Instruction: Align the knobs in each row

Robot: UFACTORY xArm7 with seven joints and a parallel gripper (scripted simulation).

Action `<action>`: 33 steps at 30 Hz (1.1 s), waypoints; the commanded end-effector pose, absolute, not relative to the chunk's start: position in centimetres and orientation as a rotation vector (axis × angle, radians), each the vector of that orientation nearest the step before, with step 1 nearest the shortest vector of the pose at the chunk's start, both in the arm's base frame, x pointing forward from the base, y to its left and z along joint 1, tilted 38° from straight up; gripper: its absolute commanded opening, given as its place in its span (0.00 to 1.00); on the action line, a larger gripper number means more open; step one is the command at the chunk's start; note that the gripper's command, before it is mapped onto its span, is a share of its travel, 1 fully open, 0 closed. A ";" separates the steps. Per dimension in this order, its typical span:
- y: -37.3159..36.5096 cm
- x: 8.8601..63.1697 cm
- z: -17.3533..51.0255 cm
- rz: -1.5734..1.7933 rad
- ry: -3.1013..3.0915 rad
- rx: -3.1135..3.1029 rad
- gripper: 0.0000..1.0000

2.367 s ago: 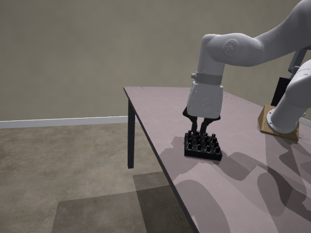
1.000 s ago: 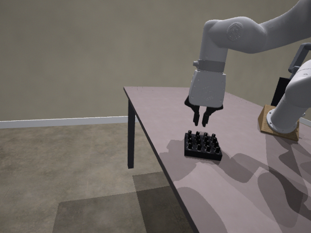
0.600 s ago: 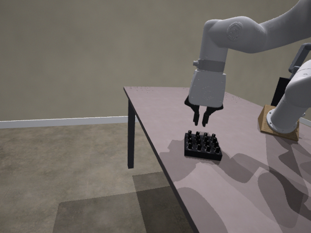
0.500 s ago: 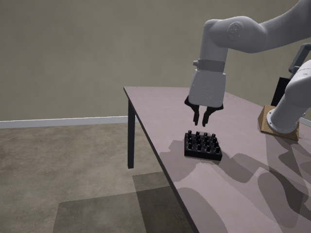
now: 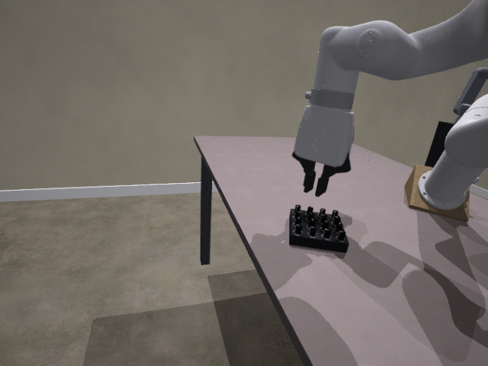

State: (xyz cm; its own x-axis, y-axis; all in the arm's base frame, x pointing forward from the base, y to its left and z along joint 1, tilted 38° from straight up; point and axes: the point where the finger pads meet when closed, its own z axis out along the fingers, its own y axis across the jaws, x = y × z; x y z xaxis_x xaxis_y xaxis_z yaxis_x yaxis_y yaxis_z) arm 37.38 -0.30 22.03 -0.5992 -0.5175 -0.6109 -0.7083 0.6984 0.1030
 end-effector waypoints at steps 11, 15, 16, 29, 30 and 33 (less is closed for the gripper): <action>-0.7 37.2 22.5 0.631 2.576 -0.360 0.19; -0.8 37.2 22.6 0.666 2.607 -0.231 0.19; -0.8 37.2 22.6 0.666 2.607 -0.231 0.19; -1.0 36.9 23.0 0.815 2.680 0.395 0.19; -1.1 36.9 23.0 0.821 2.680 0.421 0.19; -1.1 36.9 23.0 0.824 2.680 0.439 0.19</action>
State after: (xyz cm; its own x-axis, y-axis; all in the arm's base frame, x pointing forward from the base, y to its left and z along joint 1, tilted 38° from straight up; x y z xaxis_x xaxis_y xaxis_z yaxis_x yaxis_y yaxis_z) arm 36.88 -0.96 22.86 -0.9134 0.3475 -0.2119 0.1692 0.7976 0.5790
